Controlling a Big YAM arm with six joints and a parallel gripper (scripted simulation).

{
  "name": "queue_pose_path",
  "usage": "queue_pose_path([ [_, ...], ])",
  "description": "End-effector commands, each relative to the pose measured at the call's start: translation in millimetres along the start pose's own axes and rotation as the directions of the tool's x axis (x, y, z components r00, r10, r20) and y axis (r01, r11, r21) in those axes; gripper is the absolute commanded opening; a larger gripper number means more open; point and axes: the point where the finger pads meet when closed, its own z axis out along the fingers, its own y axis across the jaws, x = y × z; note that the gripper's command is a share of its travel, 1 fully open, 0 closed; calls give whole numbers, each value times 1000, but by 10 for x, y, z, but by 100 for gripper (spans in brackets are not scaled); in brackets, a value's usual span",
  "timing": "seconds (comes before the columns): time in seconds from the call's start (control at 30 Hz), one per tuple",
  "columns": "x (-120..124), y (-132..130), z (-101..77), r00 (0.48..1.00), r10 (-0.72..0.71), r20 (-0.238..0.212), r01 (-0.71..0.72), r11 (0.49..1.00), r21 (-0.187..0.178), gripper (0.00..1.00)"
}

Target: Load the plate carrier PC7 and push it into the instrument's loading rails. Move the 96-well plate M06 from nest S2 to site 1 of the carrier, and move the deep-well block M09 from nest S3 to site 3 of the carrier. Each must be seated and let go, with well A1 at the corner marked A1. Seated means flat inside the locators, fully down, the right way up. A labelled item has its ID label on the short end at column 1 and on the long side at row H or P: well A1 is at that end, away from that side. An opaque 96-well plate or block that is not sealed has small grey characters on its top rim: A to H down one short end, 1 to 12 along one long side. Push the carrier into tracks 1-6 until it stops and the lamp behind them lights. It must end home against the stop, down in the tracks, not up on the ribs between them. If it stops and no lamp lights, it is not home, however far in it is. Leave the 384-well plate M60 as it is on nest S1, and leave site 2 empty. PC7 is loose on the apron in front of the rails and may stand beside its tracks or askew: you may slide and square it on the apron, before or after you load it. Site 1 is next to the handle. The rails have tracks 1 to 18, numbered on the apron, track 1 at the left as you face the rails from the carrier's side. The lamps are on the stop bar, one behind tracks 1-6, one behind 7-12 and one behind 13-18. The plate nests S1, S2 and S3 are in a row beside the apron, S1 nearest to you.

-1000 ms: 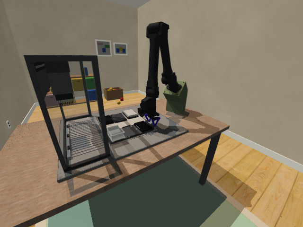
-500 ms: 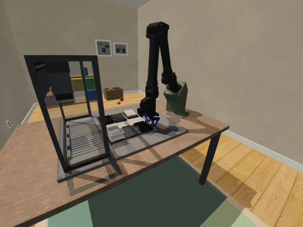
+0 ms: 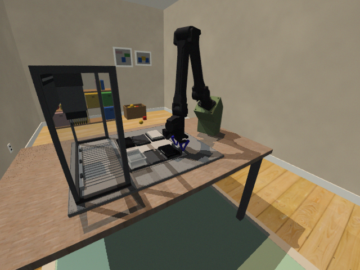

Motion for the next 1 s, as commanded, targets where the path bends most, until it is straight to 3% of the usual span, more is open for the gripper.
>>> queue_pose_path([
  [0.0, -284, 71, 6, 999, 21, 47, -21, 1000, -4, 80],
  [0.97, -402, 65, -3, 999, 1, 50, -1, 1000, -1, 80],
])
